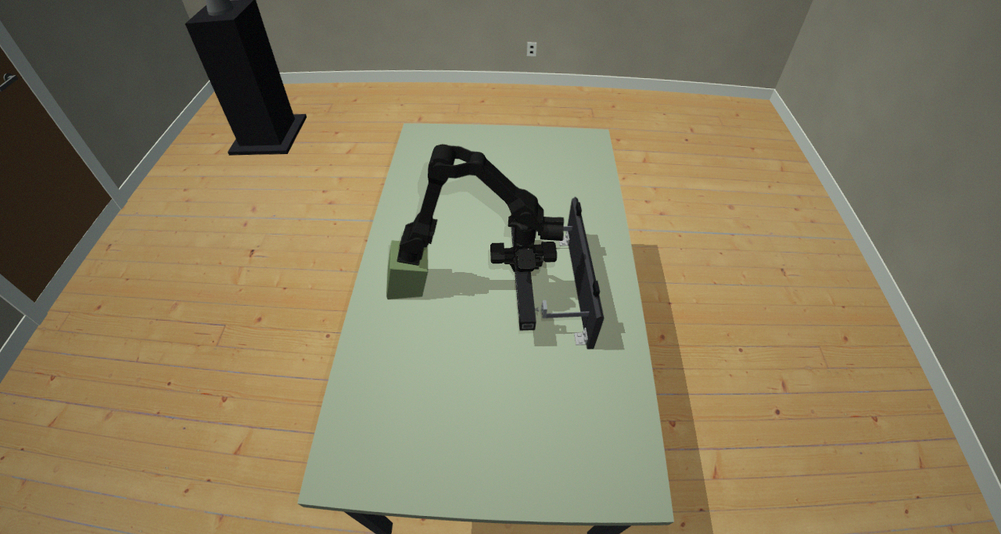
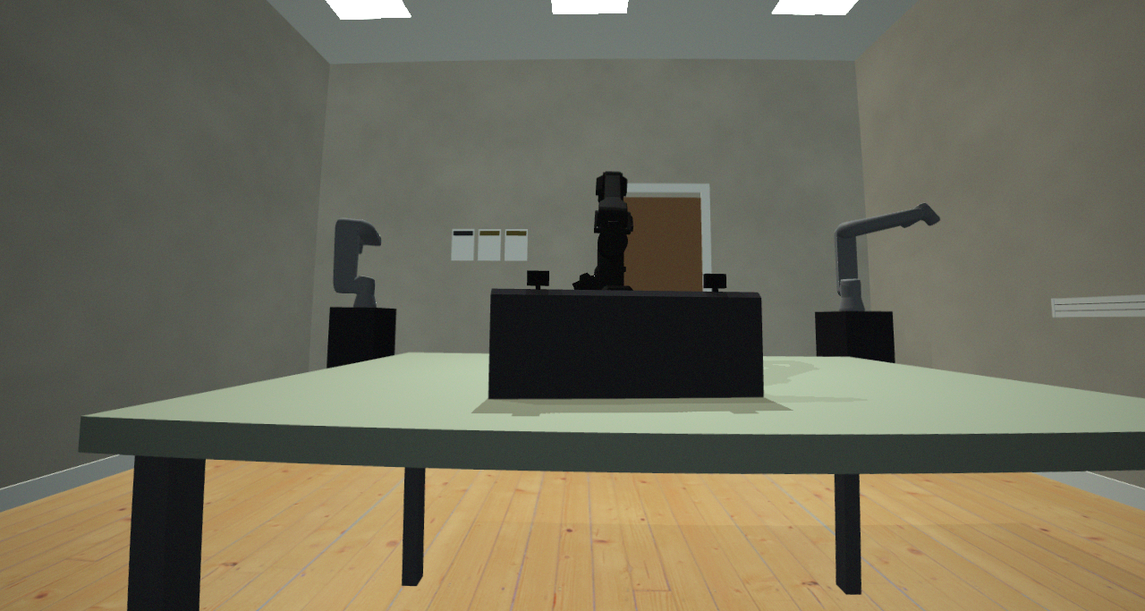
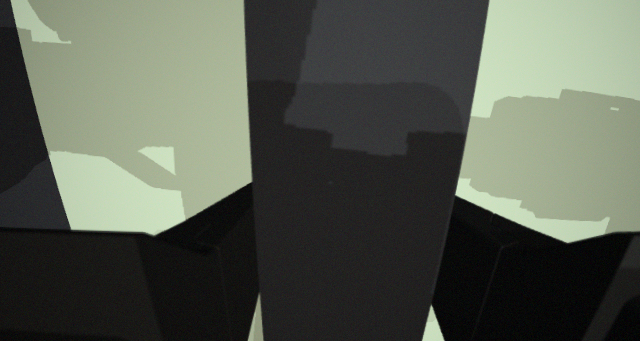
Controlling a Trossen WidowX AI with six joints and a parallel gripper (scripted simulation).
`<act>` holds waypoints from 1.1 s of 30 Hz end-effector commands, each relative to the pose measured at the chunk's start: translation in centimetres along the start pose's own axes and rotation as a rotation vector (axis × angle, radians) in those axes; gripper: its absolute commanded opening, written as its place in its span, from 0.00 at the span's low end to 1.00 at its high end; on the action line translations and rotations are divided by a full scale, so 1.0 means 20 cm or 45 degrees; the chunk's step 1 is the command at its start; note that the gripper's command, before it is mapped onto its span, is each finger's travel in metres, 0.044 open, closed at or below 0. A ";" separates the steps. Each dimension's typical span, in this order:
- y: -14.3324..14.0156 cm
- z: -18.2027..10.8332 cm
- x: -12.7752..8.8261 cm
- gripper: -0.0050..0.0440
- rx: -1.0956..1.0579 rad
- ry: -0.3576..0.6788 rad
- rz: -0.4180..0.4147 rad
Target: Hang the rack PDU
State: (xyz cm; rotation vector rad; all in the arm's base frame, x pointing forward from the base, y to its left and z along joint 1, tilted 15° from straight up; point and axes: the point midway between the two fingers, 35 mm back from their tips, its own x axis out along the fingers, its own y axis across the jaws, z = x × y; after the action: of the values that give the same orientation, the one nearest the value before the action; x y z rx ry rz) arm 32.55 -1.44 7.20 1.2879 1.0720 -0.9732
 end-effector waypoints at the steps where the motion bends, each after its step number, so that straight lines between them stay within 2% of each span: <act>1: 0.04 0.00 -0.06 0.00 -0.001 -0.006 0.044; 33: 0.03 0.00 -0.09 0.00 -0.001 -0.006 0.044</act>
State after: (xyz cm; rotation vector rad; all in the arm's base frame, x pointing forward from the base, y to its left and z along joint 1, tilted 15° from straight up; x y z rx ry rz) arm 32.13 -1.55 7.31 1.2809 1.0895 -0.9908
